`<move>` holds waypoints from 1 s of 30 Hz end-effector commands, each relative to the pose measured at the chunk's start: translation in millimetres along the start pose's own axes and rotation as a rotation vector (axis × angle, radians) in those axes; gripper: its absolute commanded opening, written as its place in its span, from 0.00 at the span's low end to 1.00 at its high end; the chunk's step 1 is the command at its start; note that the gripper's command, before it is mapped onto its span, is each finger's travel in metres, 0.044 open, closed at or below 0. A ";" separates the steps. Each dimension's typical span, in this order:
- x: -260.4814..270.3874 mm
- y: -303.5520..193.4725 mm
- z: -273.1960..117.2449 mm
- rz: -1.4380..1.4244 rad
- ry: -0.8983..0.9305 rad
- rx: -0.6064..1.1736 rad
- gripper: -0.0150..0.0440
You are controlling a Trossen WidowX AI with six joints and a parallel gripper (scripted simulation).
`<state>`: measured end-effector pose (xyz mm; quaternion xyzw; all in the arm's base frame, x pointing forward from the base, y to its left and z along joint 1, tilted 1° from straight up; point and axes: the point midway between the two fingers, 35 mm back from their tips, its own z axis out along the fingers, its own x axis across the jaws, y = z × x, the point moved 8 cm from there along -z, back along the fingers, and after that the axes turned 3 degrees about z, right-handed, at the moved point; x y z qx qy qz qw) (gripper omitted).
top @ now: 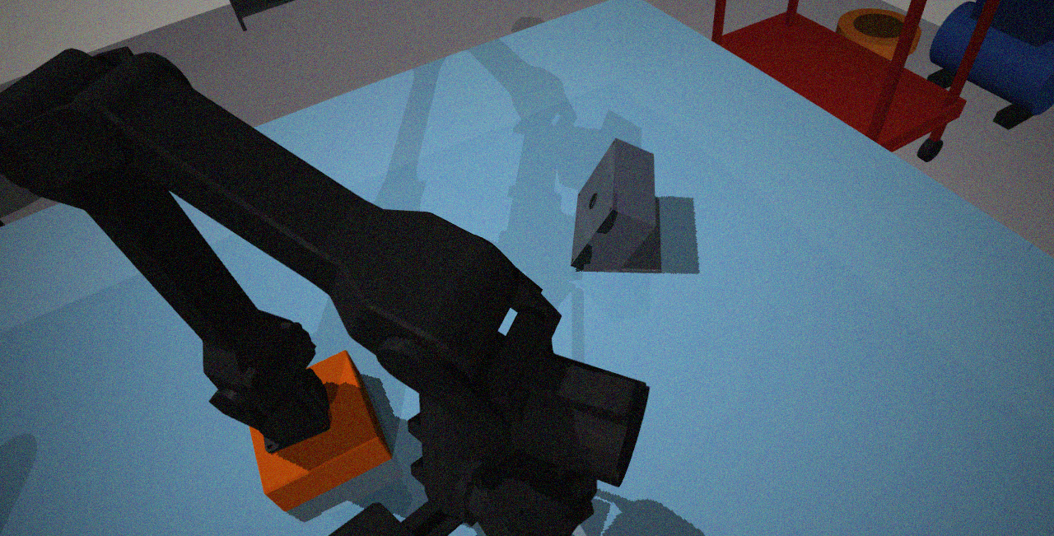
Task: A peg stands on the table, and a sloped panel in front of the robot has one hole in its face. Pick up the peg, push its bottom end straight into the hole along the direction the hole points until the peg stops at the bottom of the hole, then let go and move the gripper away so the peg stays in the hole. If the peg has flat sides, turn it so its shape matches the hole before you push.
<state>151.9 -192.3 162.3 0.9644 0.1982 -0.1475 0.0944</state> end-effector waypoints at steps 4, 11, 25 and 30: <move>27.6 -0.7 -11.3 -0.267 0.078 -0.011 1.00; 52.3 -5.1 -22.3 -0.510 0.145 -0.032 1.00; 102.0 -20.9 -46.1 -0.999 0.273 -0.091 1.00; 119.0 -28.8 -54.7 -1.169 0.317 -0.118 1.00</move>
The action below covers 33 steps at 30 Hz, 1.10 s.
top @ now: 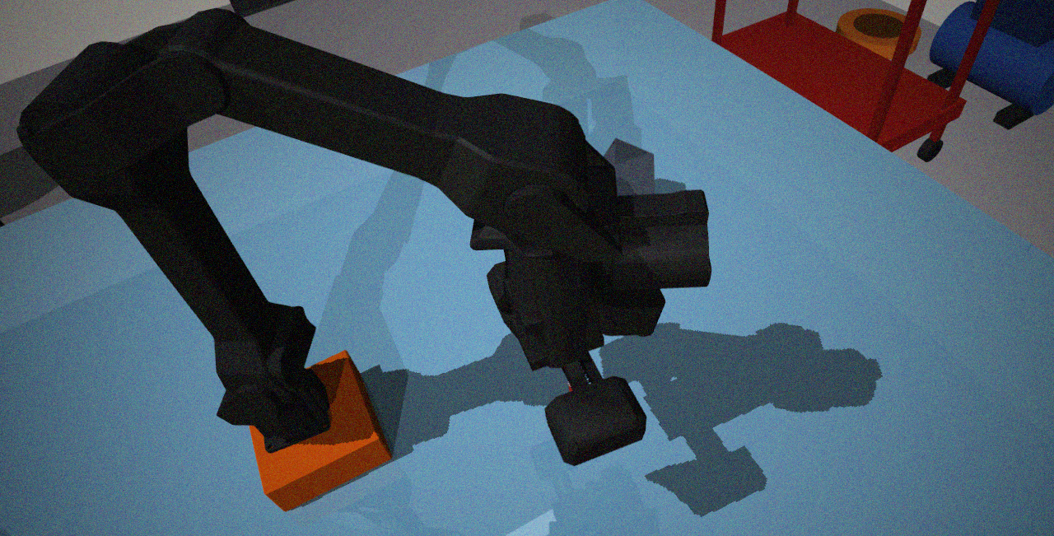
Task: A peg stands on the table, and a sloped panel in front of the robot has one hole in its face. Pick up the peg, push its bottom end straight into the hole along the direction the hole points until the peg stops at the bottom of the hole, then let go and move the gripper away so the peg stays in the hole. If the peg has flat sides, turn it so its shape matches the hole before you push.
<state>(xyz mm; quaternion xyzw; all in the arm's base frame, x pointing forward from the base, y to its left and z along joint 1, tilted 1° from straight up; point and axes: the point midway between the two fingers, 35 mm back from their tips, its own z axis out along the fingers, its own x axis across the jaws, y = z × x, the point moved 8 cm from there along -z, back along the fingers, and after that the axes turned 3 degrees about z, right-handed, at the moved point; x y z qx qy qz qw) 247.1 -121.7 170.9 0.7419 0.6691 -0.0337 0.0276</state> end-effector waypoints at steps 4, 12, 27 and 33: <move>23.3 16.5 -4.1 -0.234 0.057 -0.031 1.00; 24.9 17.8 -4.1 -0.252 0.060 -0.034 1.00; 25.9 20.0 17.6 -0.252 0.060 -0.034 1.00; 26.5 20.3 27.5 -0.252 0.060 -0.034 1.00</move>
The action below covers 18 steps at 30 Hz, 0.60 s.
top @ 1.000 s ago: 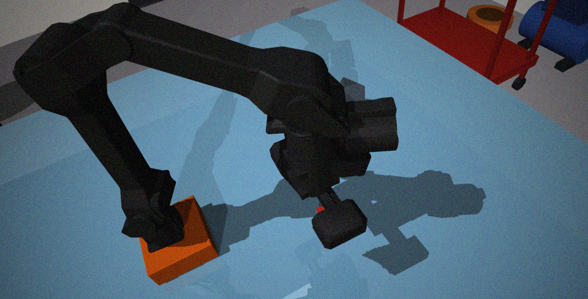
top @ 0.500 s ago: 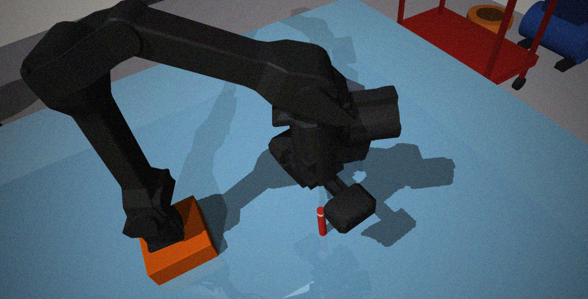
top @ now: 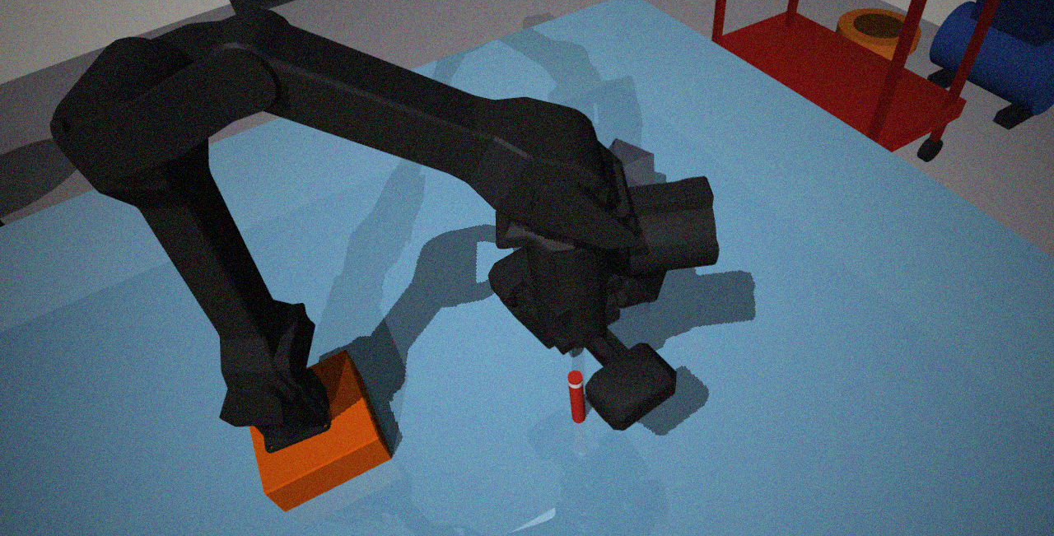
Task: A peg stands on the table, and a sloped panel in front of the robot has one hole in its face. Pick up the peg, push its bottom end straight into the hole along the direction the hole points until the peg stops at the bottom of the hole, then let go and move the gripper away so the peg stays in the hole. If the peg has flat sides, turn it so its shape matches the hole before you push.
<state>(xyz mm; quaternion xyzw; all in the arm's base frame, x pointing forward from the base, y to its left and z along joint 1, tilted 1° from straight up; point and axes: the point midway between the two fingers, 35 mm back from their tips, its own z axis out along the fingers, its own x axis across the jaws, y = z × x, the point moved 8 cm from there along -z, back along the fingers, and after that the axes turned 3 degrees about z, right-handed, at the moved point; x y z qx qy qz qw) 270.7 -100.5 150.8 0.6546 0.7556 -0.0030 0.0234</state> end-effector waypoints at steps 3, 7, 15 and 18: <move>1.2 -1.3 14.5 -0.006 0.012 0.010 1.00; 1.4 -1.6 21.0 -0.006 0.012 0.011 1.00; 2.0 -2.7 33.8 -0.006 0.012 0.011 1.00; 2.3 -3.2 38.6 -0.006 0.012 0.011 1.00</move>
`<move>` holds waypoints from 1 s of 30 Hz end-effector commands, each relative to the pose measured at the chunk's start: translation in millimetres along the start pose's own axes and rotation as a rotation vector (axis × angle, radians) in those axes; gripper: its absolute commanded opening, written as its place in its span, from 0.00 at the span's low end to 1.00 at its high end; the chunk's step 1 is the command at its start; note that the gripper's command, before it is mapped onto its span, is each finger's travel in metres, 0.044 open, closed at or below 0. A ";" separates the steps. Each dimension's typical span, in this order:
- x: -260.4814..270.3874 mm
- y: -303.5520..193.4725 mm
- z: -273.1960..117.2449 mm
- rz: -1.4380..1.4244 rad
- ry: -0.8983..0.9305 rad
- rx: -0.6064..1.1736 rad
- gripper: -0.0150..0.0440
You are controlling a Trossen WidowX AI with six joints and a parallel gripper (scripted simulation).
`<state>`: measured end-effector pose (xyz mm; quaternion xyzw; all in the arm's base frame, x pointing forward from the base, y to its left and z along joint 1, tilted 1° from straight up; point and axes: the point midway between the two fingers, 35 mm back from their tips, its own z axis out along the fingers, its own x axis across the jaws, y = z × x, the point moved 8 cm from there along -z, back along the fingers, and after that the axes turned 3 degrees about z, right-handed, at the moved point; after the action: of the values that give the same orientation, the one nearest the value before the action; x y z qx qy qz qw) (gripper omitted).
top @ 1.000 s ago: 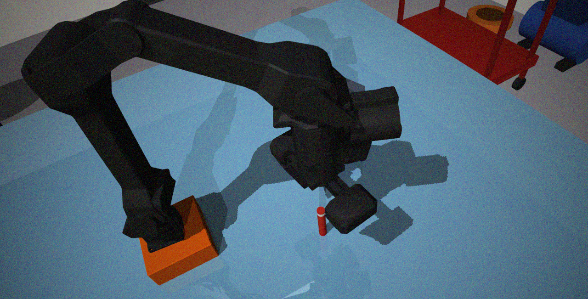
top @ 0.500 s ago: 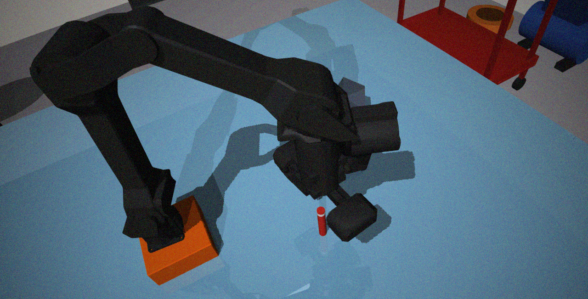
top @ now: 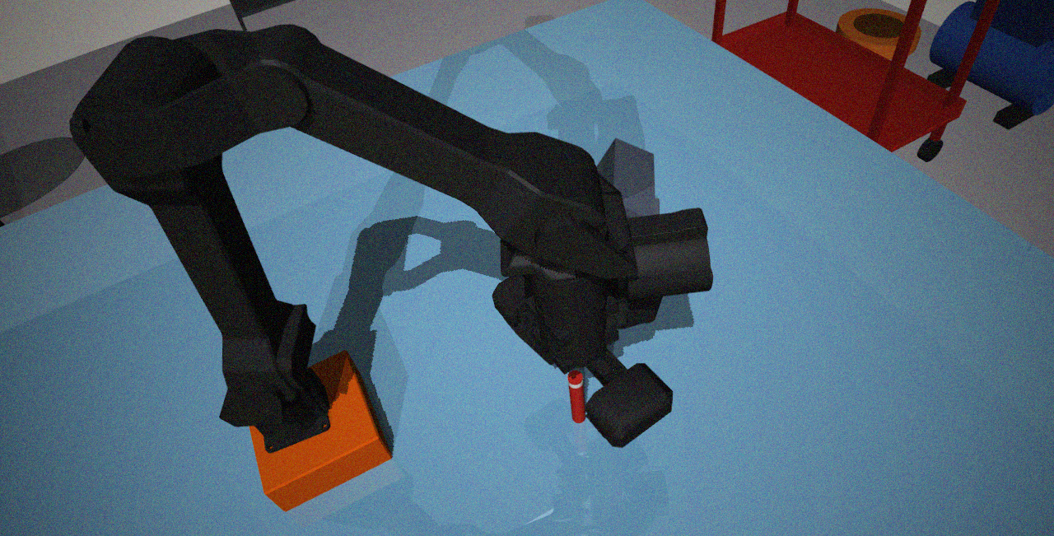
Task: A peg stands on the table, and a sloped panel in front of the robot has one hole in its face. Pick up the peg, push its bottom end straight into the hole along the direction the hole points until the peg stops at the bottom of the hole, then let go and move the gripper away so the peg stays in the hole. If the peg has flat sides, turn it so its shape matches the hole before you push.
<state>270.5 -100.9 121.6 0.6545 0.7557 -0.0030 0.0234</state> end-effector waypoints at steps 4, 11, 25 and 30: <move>1.7 -2.5 11.6 -0.006 0.012 0.011 1.00; 0.7 -1.2 8.5 0.000 0.003 0.005 0.91; 0.7 -1.2 8.5 0.000 0.003 0.005 0.32; 0.7 -1.2 8.5 0.000 0.003 0.005 0.26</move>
<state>269.4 -100.6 112.6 0.6545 0.7558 -0.0042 0.0200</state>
